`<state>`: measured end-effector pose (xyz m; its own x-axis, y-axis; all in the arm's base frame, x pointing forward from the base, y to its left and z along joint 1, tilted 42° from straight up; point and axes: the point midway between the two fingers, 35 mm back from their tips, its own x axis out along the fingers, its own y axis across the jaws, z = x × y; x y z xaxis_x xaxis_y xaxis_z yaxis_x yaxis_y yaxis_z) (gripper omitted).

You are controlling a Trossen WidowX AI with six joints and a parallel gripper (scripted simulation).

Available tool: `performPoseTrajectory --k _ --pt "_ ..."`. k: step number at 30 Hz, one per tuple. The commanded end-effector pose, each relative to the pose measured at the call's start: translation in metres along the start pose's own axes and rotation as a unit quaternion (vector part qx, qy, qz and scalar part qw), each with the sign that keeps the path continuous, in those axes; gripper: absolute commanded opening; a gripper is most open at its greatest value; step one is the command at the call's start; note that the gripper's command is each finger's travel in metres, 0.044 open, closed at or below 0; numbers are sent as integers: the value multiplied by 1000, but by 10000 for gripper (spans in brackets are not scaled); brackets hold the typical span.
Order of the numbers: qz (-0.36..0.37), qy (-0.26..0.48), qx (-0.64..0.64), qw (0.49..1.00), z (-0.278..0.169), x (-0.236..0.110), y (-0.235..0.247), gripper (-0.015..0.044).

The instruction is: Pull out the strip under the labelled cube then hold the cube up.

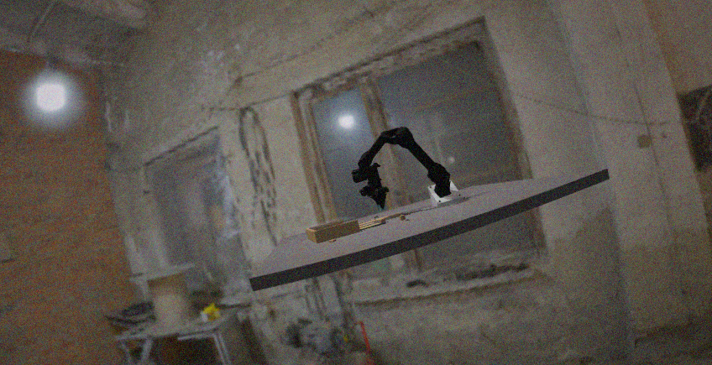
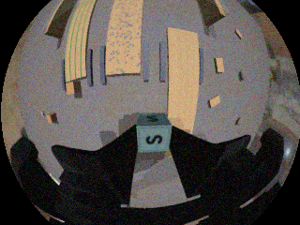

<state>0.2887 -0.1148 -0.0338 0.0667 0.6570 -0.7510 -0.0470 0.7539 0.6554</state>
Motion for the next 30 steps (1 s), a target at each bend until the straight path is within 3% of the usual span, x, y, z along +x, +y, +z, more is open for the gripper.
performPoseTrajectory --k 1,8,30 --pt "-3 0 -2 1000 -7 -1 2 0" --pt "-3 0 -2 1000 -7 -35 2 0" --pt "-3 0 -2 1000 -7 -36 2 0"
